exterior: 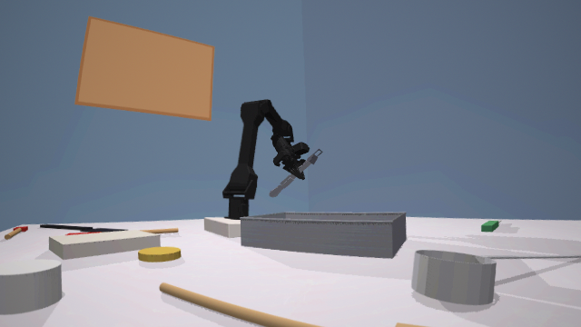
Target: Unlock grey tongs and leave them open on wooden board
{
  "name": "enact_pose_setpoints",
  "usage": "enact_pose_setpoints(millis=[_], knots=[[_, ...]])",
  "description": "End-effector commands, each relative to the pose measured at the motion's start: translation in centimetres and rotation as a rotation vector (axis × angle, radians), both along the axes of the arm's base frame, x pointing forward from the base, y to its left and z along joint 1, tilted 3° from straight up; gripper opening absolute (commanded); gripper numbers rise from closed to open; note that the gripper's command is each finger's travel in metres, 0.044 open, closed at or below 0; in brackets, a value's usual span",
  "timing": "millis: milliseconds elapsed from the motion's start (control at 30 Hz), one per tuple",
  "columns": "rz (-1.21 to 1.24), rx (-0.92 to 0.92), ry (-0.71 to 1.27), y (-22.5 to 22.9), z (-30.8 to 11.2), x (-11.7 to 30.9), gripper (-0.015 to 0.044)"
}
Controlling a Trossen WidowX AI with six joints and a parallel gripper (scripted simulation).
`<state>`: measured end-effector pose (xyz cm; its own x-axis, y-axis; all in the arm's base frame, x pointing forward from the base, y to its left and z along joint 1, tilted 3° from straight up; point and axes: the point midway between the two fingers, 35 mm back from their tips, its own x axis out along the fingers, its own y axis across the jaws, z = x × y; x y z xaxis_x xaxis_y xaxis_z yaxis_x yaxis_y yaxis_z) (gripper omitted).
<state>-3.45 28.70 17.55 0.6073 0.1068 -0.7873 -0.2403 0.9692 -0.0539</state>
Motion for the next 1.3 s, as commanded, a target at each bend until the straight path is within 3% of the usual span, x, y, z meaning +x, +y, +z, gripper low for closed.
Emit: enact_pose_setpoints(millis=[0,633,1267], knots=[[-0.007,-0.037,0.122,0.1,-0.1,0.3,-0.0150],[0.079,-0.073,0.617,1.5,0.3,0.8,-0.0150],[0.085,-0.070,0.631,1.8,-0.5,0.9,-0.0150]])
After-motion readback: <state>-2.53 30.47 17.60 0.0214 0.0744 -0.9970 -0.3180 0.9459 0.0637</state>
